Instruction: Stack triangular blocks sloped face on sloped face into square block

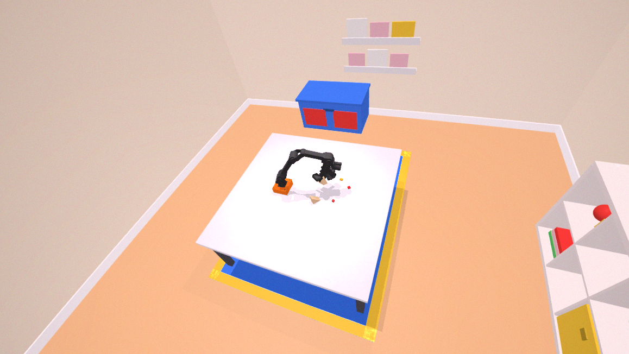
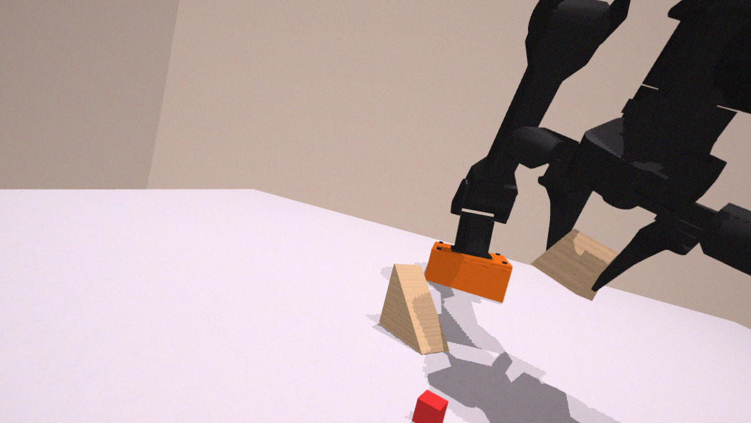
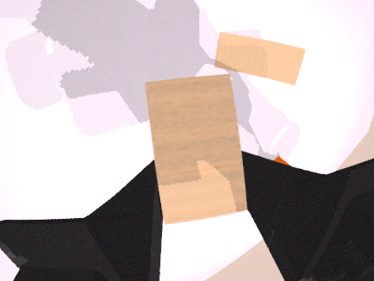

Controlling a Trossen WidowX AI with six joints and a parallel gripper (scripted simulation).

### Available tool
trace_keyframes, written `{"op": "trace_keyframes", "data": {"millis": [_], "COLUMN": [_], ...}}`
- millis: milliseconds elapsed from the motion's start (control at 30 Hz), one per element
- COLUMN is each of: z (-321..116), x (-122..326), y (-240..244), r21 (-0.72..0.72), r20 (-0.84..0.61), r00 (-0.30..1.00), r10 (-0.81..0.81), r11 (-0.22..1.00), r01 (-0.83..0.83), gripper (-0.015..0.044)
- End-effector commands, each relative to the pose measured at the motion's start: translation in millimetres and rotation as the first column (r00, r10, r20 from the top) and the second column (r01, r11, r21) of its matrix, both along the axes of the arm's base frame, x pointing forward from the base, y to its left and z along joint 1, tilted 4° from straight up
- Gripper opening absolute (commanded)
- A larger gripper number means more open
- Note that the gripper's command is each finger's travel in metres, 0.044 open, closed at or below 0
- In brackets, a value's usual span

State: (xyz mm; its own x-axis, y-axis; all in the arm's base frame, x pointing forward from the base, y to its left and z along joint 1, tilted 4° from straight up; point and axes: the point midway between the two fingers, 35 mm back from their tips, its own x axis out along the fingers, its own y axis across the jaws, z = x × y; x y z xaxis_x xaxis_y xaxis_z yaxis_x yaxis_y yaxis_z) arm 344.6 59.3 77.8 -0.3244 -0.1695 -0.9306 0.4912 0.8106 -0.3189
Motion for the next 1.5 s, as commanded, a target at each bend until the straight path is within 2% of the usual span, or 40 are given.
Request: {"op": "trace_keyframes", "data": {"millis": [0,300,633,1067,1467], "z": [-0.2,-0.4,-0.4,-0.2,0.2], "x": [0.1,-0.3,-0.7,-1.1,-1.2], "y": [0.2,1.0,2.0,3.1,4.1], "r21": [-0.048,-0.149,-0.217,-0.217,-0.127], "r20": [0.028,0.119,0.252,0.443,0.597], "r00": [0.995,0.929,0.773,0.467,0.12], "r10": [-0.101,-0.352,-0.582,-0.765,-0.793], "r11": [0.994,0.918,0.745,0.413,0.054], "r01": [0.102,0.367,0.631,0.884,0.99], "gripper": [0.0,0.0,0.0,0.0,0.0]}}
